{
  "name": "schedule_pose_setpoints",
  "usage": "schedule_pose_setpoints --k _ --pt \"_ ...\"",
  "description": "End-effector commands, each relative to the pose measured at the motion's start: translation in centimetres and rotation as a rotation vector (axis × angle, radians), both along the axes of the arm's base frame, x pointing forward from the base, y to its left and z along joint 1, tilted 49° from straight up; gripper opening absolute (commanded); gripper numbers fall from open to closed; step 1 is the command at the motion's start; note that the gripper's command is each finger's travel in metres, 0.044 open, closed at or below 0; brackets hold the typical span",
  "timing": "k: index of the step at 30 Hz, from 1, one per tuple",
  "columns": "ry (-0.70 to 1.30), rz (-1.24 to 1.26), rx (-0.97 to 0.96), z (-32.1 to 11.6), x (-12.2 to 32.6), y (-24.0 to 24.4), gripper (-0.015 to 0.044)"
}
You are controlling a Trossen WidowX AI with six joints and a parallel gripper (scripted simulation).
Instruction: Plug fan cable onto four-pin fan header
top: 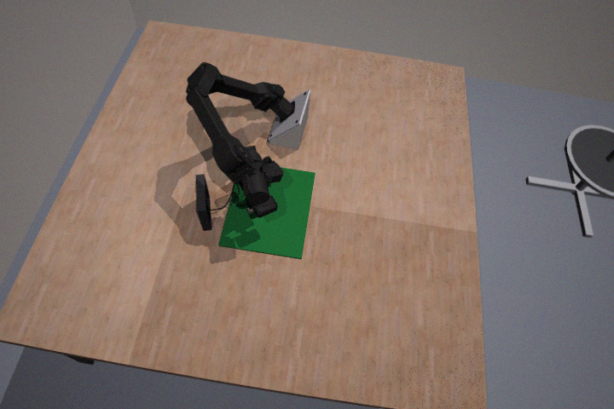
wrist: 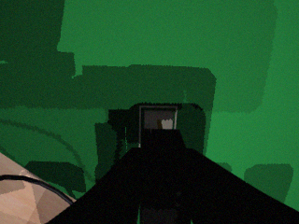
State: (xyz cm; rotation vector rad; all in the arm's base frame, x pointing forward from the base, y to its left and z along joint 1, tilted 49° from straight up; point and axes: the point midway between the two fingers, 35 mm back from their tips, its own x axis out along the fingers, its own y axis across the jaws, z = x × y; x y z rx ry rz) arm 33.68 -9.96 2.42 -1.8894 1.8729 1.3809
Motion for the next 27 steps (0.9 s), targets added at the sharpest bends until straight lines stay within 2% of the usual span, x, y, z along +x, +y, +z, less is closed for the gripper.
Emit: schedule_pose_setpoints --k 1,27 --pt "0.003 0.012 -0.003 0.0 0.08 0.12 0.0" --pt "0.013 0.021 -0.001 -0.07 0.13 -0.12 0.0"
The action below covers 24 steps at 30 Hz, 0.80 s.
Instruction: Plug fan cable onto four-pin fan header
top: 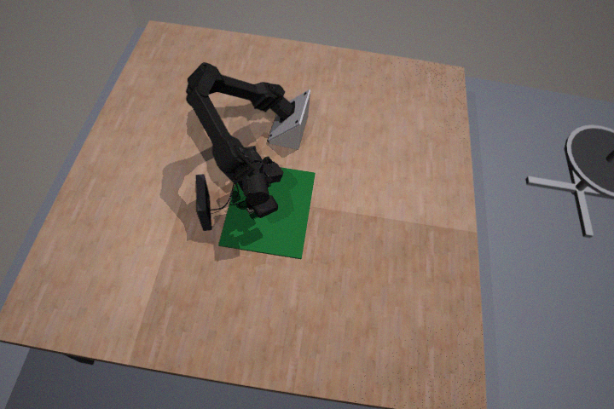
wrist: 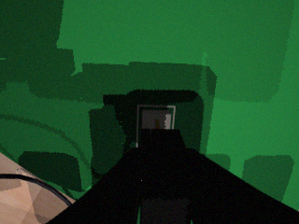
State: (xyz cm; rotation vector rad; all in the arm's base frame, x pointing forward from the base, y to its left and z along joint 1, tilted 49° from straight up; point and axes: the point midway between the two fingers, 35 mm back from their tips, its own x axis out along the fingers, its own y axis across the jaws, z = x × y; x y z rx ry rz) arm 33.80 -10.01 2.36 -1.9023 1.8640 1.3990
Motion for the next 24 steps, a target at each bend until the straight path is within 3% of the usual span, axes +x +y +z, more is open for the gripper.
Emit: schedule_pose_setpoints --k 1,24 --pt "0.003 0.007 -0.004 -0.02 0.01 -0.09 0.0" --pt "0.002 0.006 -0.004 -0.42 -0.14 -0.54 0.0"
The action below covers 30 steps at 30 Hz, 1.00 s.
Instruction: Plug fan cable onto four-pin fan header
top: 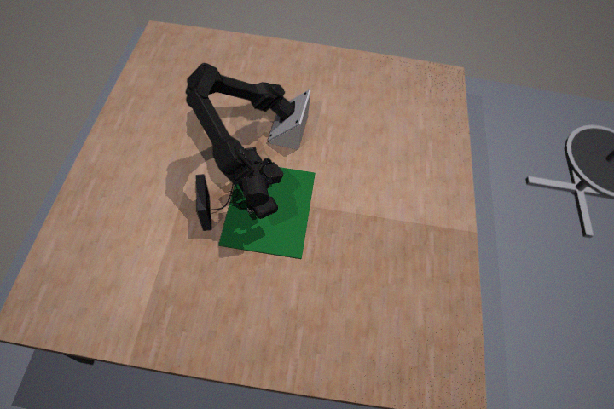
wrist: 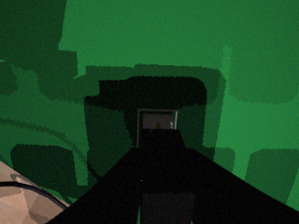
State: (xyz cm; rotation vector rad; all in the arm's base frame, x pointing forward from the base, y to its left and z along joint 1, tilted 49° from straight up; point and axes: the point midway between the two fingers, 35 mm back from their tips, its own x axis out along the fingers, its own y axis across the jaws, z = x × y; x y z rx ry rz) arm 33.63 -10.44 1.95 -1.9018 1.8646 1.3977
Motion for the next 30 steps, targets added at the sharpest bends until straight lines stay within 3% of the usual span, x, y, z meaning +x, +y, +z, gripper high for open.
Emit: schedule_pose_setpoints --k 1,23,30 --pt "0.003 0.007 -0.004 -0.1 0.0 -0.2 0.0" --pt "0.003 0.006 -0.004 -1.1 -0.3 -1.3 0.0" --pt "-0.001 0.005 -0.001 -0.9 -0.2 -1.0 0.0184"
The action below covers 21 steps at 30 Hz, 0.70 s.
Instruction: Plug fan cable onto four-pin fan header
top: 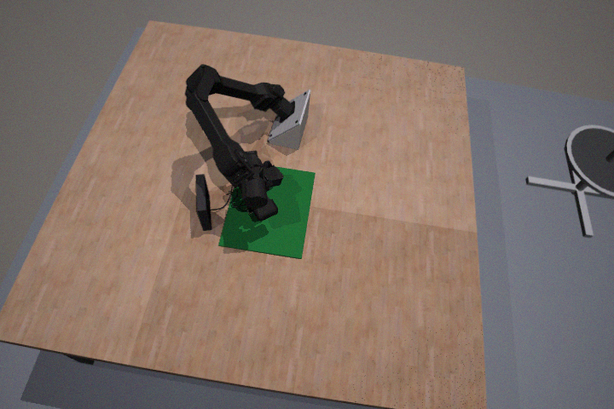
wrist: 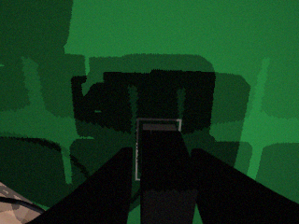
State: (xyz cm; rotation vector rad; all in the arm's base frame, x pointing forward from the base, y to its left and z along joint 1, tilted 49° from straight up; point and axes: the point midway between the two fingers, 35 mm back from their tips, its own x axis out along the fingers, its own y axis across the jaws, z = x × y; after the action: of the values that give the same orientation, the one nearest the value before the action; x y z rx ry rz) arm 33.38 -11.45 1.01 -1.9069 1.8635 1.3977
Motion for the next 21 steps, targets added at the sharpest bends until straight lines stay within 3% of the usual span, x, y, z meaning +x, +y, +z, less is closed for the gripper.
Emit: schedule_pose_setpoints --k 1,3,15,21 --pt "-0.001 0.001 0.0 0.0 0.0 0.0 0.021" --pt "-0.001 0.001 0.0 0.0 0.0 0.0 0.026" --pt "0.003 0.003 -0.001 3.6 1.1 4.0 0.026" --pt "0.003 0.005 0.01 -0.6 -3.2 9.4 0.026"
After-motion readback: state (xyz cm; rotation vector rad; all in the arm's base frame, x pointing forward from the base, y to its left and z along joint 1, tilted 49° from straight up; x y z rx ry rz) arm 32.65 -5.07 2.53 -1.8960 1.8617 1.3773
